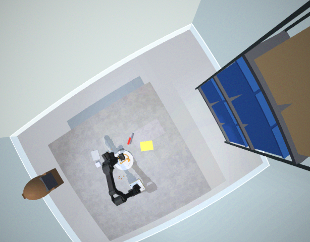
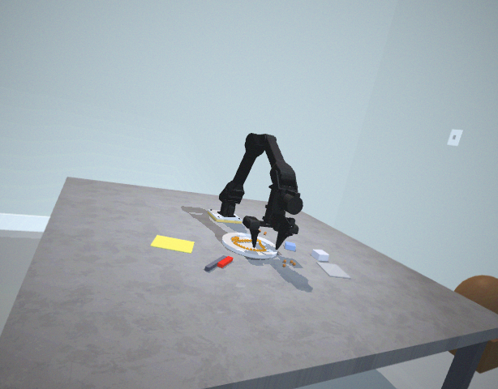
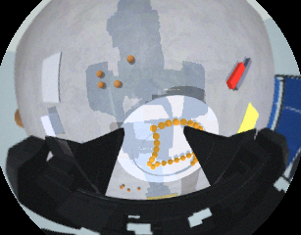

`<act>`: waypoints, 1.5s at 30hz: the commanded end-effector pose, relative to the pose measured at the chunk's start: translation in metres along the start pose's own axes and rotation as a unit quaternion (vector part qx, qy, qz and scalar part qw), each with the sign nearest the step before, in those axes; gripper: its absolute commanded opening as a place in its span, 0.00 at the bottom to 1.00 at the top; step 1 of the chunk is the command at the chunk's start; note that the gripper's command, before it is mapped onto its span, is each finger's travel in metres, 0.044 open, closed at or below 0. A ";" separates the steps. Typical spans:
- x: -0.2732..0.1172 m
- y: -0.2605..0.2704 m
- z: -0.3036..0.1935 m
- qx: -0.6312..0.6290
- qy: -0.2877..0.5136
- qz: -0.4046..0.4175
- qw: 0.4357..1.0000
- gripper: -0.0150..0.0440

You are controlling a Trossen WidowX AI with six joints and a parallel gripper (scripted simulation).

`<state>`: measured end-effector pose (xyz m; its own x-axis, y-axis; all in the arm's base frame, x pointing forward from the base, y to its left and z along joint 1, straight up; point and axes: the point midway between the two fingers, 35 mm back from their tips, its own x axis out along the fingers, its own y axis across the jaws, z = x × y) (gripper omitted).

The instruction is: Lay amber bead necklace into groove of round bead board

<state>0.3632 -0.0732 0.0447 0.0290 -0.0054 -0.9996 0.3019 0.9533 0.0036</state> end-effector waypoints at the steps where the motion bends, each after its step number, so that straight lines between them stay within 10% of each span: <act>1: -0.004 0.000 0.000 0.001 -0.001 -0.001 1.000 1.00; 19: -0.004 0.000 0.000 0.002 -0.001 -0.001 1.000 1.00; 31: -0.036 -0.002 -0.010 -0.107 -0.001 -0.001 0.994 0.47; 45: -0.021 -0.002 -0.009 -0.104 -0.002 0.000 0.995 0.46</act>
<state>0.3538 -0.0718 0.0698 0.0353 -0.0067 -0.9994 0.0991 0.9951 -0.0032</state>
